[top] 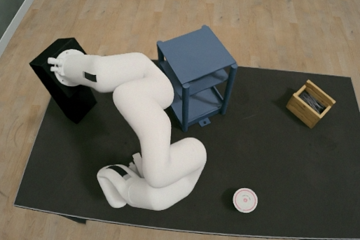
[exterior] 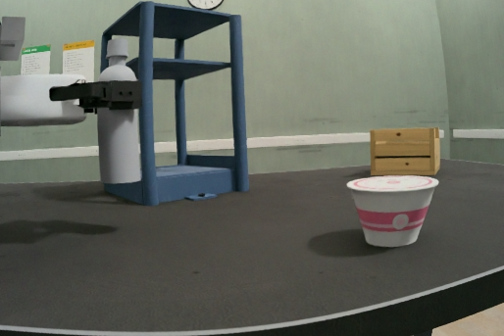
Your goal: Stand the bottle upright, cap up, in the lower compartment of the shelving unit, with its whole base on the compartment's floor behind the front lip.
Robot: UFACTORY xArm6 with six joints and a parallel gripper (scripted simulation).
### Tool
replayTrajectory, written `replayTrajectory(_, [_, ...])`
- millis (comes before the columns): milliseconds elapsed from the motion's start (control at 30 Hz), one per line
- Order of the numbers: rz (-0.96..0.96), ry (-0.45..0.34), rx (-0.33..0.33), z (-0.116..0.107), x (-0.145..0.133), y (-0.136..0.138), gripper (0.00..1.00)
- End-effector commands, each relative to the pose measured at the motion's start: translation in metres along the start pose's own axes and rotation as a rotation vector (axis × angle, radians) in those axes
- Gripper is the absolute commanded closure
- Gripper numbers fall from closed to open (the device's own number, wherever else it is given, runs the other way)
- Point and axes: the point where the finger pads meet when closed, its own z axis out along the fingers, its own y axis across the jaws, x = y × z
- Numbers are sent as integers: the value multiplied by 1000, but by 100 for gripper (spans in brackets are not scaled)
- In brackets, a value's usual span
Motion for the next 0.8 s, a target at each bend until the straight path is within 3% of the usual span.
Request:
replayTrajectory(0, [0, 1, 0, -1, 0, 0, 100])
replayTrajectory(767, [0, 1, 0, -1, 0, -3, 100])
